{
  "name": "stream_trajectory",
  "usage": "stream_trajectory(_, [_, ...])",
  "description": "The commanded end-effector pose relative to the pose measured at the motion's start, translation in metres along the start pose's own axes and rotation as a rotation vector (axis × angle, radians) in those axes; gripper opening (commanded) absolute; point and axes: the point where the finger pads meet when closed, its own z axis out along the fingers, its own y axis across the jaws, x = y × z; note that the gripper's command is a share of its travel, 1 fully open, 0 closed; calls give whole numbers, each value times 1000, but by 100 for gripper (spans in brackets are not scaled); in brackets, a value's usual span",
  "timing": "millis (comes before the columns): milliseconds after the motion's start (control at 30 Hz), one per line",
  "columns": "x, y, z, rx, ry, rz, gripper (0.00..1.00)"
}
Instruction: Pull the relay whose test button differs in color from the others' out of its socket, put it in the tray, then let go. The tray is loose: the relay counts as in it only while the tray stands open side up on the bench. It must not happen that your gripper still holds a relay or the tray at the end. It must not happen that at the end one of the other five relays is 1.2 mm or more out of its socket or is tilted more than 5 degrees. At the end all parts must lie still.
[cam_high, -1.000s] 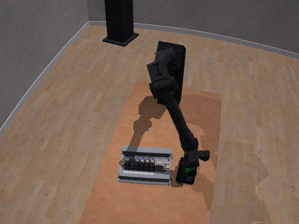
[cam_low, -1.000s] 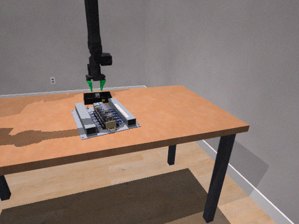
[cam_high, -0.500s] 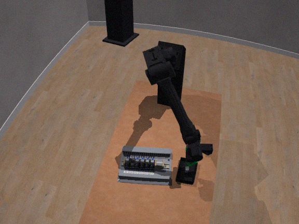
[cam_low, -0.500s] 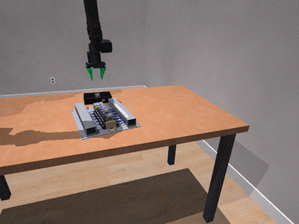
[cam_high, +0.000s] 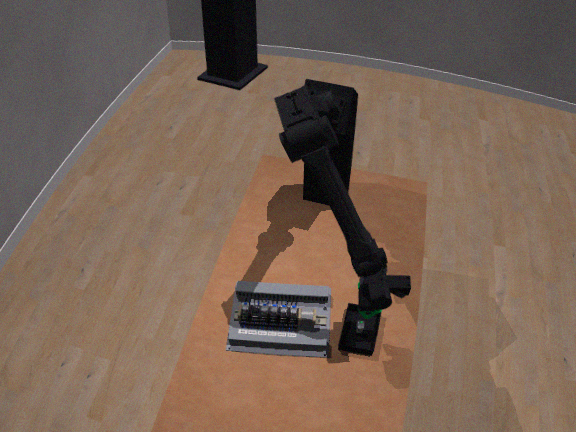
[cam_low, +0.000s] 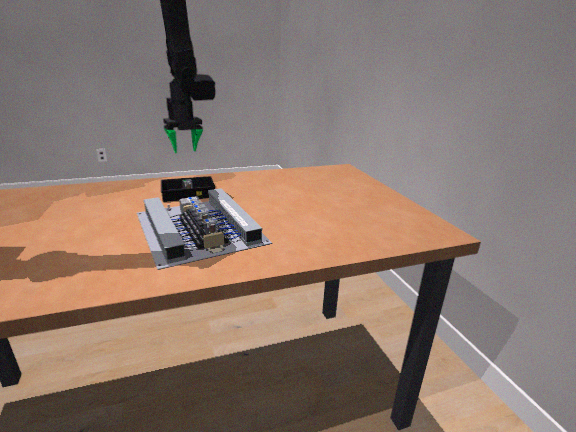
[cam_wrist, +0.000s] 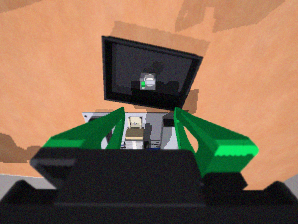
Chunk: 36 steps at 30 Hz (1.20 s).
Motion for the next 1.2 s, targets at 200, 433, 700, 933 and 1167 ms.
stream_trajectory(200, [5, -4, -6, 2, 4, 7, 59])
stream_trajectory(433, [3, -9, -11, 14, -2, 8, 59])
stream_trajectory(700, [3, -11, -13, 17, -4, 9, 59])
stream_trajectory(933, [3, -11, -14, 19, -4, 9, 59])
stream_trajectory(1167, [2, -11, -14, 19, -5, 9, 59])
